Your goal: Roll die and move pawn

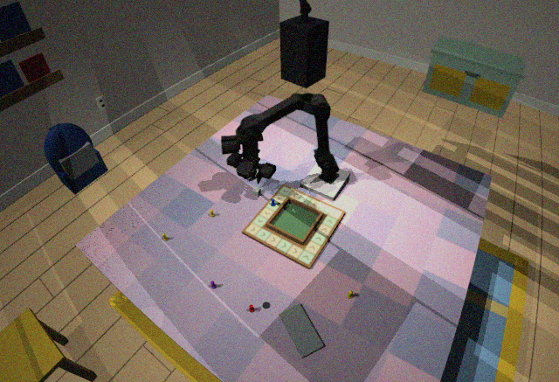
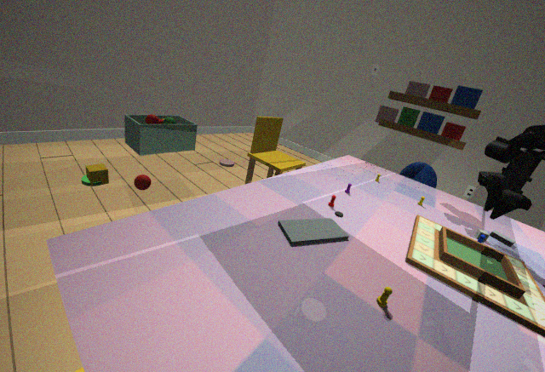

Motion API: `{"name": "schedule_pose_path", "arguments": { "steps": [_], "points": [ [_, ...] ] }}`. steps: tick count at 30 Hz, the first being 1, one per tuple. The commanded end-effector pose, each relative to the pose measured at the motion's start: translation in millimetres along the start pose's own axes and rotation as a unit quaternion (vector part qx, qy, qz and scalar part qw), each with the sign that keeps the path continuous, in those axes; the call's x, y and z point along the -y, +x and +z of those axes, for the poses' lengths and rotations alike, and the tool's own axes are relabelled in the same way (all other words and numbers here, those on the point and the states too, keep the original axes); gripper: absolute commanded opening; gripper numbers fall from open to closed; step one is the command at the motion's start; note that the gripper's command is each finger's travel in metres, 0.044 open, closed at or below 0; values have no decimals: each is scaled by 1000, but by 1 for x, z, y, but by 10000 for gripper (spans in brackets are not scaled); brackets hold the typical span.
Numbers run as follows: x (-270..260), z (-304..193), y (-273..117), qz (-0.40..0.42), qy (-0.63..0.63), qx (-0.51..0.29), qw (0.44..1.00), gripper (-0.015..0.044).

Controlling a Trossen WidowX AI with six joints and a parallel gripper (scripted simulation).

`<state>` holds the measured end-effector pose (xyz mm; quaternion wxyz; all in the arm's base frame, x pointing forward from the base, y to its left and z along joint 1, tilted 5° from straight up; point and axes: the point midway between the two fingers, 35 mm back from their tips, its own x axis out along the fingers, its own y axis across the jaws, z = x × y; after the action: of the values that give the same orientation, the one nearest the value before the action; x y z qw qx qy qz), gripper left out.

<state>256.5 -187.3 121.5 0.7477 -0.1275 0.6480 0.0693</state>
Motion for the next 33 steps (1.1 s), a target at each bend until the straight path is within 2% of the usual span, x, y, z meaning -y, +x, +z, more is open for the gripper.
{"name": "schedule_pose_path", "arguments": {
  "steps": [1,7,19,33],
  "points": [
    [-10,-6,7,16,-23,-22,999,275],
    [-10,-7,7,16,-23,-22,999,275],
    [-11,-11,38,16,-23,-22,999,275],
    [-11,-12,51,16,-23,-22,999,275]
  ]
}}
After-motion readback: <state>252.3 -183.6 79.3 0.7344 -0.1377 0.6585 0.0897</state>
